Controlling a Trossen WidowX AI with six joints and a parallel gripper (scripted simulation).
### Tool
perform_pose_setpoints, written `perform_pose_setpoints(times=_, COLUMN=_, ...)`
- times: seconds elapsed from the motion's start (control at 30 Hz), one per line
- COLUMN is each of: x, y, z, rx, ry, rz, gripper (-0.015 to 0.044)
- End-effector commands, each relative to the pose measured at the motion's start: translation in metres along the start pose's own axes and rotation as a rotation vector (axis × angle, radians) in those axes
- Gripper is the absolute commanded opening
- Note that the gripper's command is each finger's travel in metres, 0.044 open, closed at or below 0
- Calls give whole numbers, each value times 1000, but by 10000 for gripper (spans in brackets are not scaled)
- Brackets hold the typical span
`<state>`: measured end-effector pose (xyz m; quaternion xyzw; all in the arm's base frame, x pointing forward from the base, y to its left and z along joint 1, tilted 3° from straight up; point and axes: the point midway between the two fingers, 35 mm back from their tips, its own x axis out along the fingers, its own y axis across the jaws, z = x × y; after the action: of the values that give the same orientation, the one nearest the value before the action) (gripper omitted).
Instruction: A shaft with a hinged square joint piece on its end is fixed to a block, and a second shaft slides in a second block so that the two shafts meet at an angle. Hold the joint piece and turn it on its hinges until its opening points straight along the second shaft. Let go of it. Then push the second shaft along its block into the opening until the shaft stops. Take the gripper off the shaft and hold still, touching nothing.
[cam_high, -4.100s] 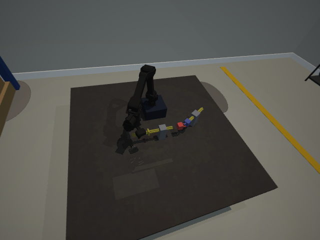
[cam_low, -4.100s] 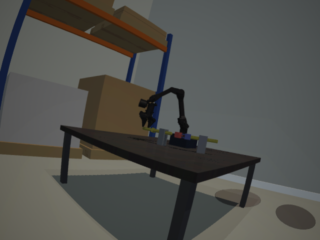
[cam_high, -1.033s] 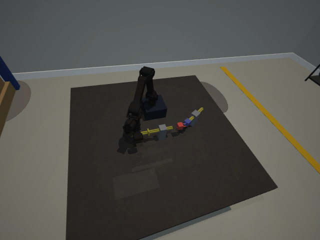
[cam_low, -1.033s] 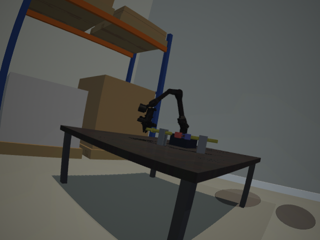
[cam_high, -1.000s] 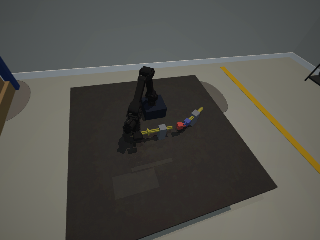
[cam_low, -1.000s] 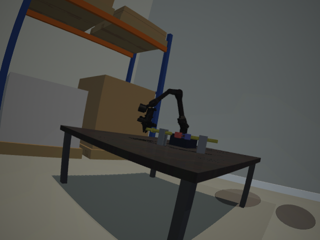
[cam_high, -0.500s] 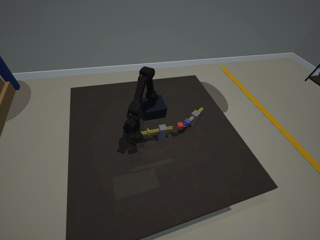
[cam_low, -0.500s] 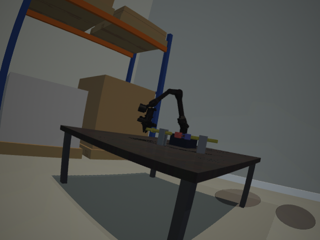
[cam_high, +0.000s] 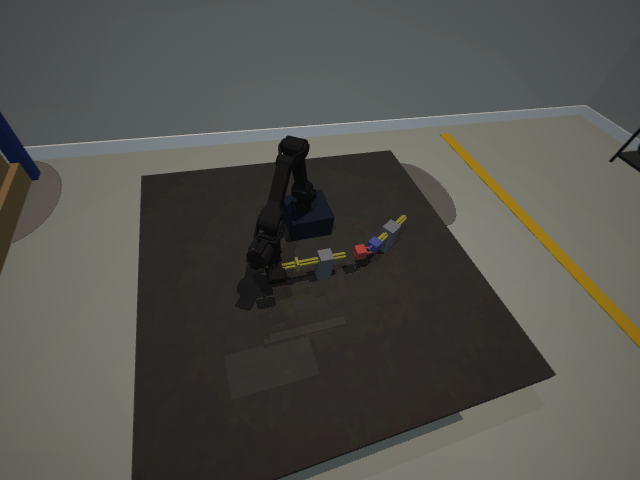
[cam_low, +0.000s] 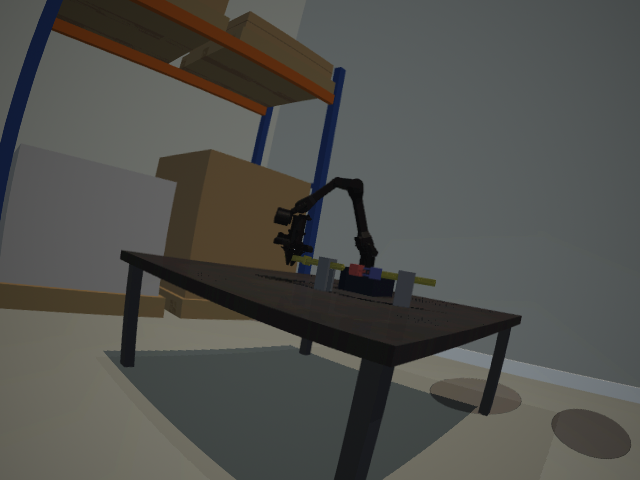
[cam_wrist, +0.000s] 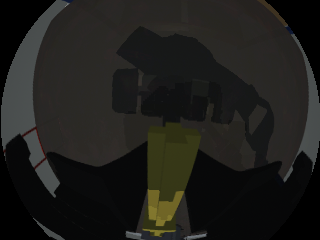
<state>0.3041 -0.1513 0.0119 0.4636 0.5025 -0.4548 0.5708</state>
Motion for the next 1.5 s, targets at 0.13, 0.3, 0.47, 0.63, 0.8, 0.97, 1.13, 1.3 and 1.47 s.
perform_pose_setpoints(times=0.13, x=0, y=0, z=-1, rx=2, ry=4, rz=-59, gripper=67)
perform_pose_setpoints(times=0.3, x=0, y=0, z=0, rx=0, ry=0, rz=-39, gripper=40)
perform_pose_setpoints(times=0.47, x=0, y=0, z=0, rx=0, ry=0, rz=-39, gripper=0)
perform_pose_setpoints(times=0.63, x=0, y=0, z=-3, rx=1, ry=1, rz=-43, gripper=0)
perform_pose_setpoints(times=0.8, x=0, y=0, z=-10, rx=2, ry=3, rz=-53, gripper=0)
perform_pose_setpoints(times=0.97, x=0, y=0, z=-18, rx=2, ry=5, rz=-59, gripper=0)
perform_pose_setpoints(times=1.13, x=0, y=1, z=-25, rx=3, ry=6, rz=-62, gripper=0)
perform_pose_setpoints(times=1.3, x=0, y=1, z=-33, rx=3, ry=6, rz=-63, gripper=0)
perform_pose_setpoints(times=1.47, x=0, y=1, z=-41, rx=3, ry=7, rz=-64, gripper=0)
